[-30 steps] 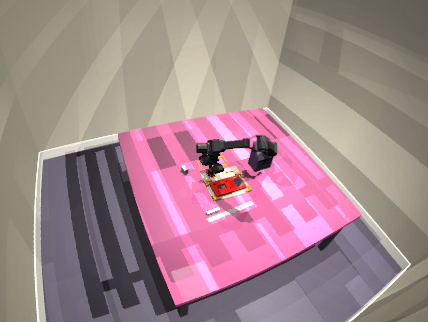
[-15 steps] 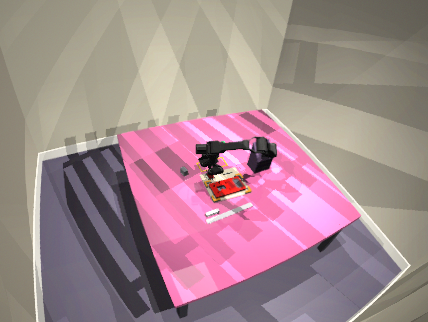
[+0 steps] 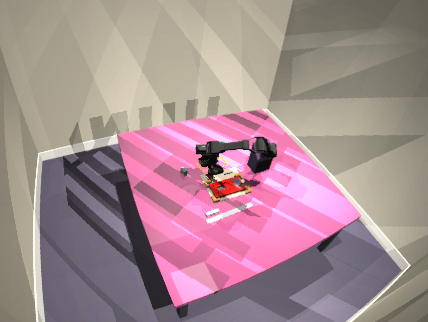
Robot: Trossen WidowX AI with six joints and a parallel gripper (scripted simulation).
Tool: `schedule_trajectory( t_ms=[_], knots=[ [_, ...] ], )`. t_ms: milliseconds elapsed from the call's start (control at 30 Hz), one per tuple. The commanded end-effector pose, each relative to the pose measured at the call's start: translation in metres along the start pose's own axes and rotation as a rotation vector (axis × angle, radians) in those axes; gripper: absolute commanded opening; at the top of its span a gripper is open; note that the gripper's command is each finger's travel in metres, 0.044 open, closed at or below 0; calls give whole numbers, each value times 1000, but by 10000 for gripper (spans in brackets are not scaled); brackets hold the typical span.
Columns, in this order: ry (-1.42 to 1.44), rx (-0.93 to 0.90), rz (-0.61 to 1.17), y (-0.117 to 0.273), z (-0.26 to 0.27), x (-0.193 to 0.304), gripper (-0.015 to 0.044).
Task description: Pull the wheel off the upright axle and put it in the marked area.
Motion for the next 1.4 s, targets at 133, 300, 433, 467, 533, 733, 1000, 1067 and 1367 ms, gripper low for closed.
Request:
schedule_trajectory(
  t_ms=[133, 300, 433, 467, 533, 733, 1000, 1067, 1367],
  knots=[
    [-14, 2, -17, 16, -2, 1, 0],
    [-14, 2, -17, 17, -2, 1, 0],
    [-15, 2, -17, 19, -2, 1, 0],
    [-15, 2, -17, 19, -2, 1, 0],
    [-15, 1, -17, 20, -2, 1, 0],
    [-16, 1, -18, 22, -2, 1, 0],
    [-17, 1, -18, 24, -2, 1, 0],
    [-17, 1, -18, 25, -2, 1, 0],
    [-18, 0, -19, 28, -2, 1, 0]
  ],
)
Point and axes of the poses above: the point midway between the two fingers, 35 mm back from their tips, its own y axis back along the fingers, its own z axis across the jaws, x = y × z, the point moved 4 cm from there along y, back along the fingers, and after that the axes turned 8 degrees about y, right-handed, at the moved point
